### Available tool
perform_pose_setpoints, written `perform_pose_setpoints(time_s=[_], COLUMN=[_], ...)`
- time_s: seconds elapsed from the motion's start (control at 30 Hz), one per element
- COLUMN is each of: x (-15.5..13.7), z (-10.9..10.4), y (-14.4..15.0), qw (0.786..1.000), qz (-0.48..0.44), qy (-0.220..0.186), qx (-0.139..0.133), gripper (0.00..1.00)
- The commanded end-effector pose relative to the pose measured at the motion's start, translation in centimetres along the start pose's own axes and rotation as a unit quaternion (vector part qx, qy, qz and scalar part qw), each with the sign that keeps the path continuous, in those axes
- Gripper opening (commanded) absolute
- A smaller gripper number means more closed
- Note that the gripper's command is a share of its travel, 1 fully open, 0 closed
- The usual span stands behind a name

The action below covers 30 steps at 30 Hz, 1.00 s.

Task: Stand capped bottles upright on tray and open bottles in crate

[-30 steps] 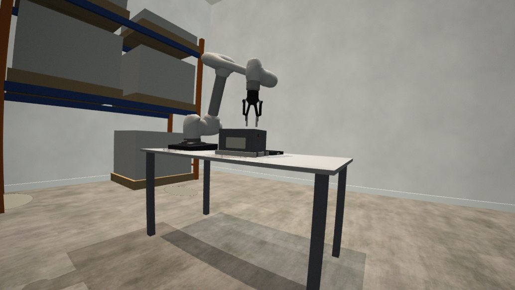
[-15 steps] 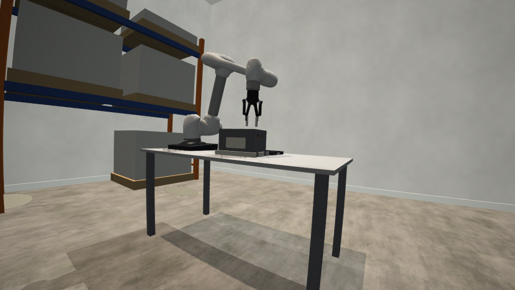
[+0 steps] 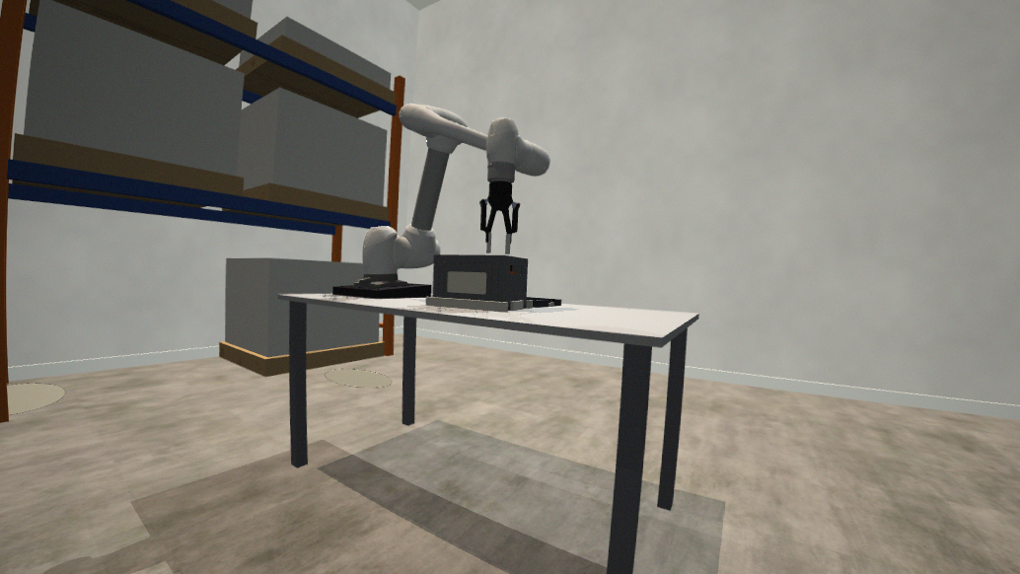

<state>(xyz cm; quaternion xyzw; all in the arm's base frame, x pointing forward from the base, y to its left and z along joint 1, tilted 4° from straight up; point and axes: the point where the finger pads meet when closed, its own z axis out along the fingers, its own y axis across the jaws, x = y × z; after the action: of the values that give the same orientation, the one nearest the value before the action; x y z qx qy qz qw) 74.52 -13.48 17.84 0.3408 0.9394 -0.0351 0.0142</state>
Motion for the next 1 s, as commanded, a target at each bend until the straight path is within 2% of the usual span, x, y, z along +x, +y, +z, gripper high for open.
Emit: perform_pose_setpoints(time_s=[0.0,0.97], x=[0.0,0.0], z=[0.4,4.0], y=[0.0,0.0], qw=[1.0,1.0], qz=[0.0,0.0], qy=[0.0,0.0], qx=[0.0,0.0], gripper=[0.38,0.38])
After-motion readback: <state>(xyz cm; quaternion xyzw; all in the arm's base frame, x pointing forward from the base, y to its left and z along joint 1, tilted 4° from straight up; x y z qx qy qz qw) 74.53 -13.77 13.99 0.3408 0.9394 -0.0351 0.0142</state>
